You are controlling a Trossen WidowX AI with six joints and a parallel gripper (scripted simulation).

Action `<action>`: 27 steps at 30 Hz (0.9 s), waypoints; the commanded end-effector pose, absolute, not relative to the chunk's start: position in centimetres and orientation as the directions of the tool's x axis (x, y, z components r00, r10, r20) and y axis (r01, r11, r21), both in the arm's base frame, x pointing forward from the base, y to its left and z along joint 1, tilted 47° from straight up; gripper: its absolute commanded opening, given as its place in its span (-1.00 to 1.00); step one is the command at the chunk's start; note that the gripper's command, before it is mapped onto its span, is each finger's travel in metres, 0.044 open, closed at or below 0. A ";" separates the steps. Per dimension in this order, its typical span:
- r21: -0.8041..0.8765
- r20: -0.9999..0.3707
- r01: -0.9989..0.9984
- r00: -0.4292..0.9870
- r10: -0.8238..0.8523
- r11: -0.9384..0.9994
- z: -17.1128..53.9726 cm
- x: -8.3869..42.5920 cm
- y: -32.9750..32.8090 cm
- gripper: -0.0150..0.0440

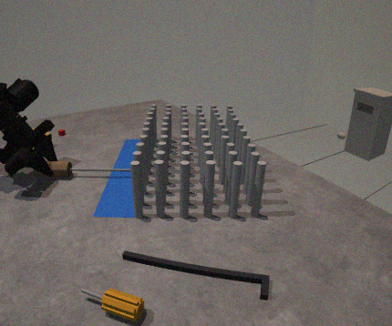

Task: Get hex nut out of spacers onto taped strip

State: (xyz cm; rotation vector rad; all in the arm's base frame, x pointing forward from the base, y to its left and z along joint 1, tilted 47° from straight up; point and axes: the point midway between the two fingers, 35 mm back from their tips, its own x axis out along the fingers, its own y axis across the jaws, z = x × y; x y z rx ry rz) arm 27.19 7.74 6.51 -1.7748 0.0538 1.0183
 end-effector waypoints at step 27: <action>-0.752 -0.652 -0.476 0.641 0.405 -0.456 7.6 27.1 6.8 -0.49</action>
